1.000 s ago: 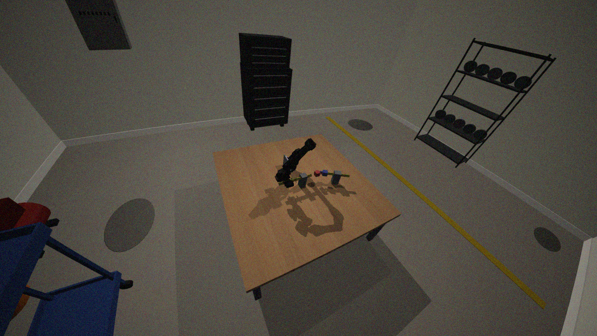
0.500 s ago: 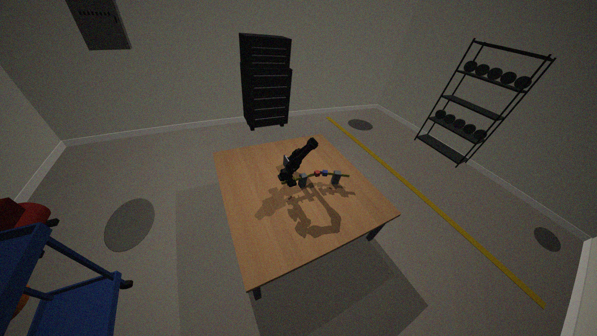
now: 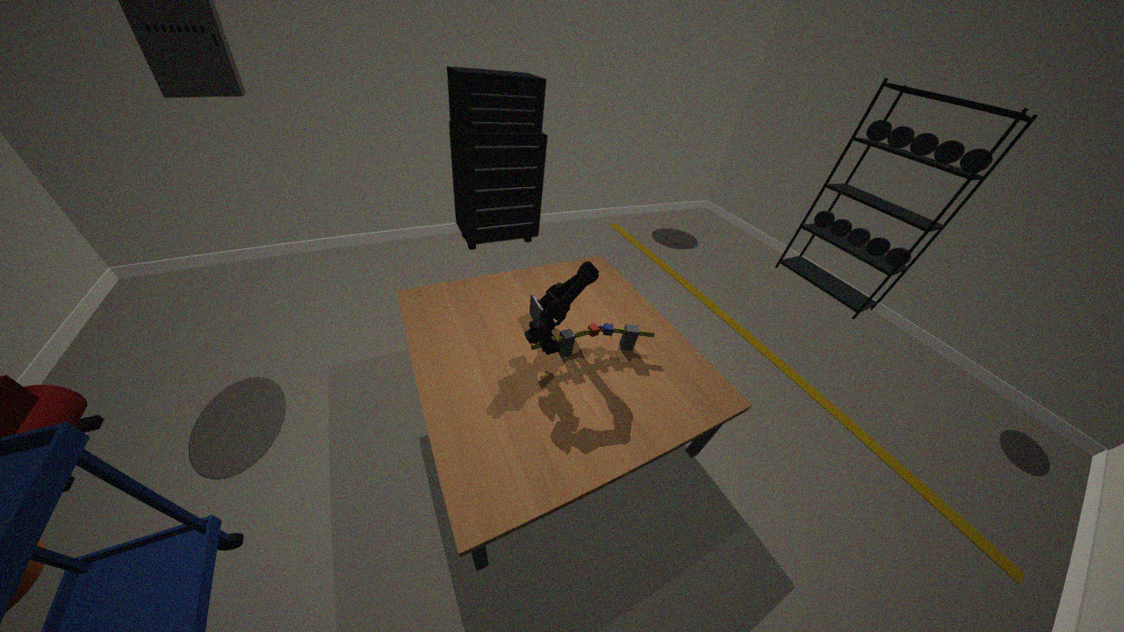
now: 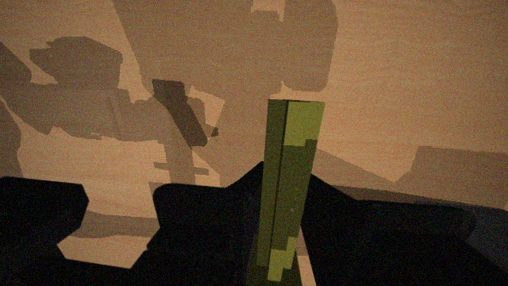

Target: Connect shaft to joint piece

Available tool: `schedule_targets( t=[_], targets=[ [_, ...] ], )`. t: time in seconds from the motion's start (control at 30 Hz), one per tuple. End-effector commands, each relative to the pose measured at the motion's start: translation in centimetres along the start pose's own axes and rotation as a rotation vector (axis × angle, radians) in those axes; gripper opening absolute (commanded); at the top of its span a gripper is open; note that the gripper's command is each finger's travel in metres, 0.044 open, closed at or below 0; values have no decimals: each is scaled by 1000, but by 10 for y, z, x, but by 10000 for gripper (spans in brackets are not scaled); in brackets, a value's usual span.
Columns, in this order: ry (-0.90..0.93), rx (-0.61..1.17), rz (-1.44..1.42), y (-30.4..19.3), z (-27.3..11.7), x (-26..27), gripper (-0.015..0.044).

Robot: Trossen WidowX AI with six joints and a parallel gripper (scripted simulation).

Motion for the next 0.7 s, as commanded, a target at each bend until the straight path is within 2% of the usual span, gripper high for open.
schedule_targets(
  t=[0.0, 0.67],
  targets=[
    [4, 2, 2, -6, 0, 0, 0],
    [1, -1, 1, -26, 0, 1, 0]
  ],
)
Point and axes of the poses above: the point midway between the two fingers, 35 mm back from their tips, its own z axis out along the fingers, its own x axis across the jaws, y = z × x, the point moved 9 cm from there along -z, back along the fingers, and after that the axes turned 3 degrees about -z, right-handed, at the moved point
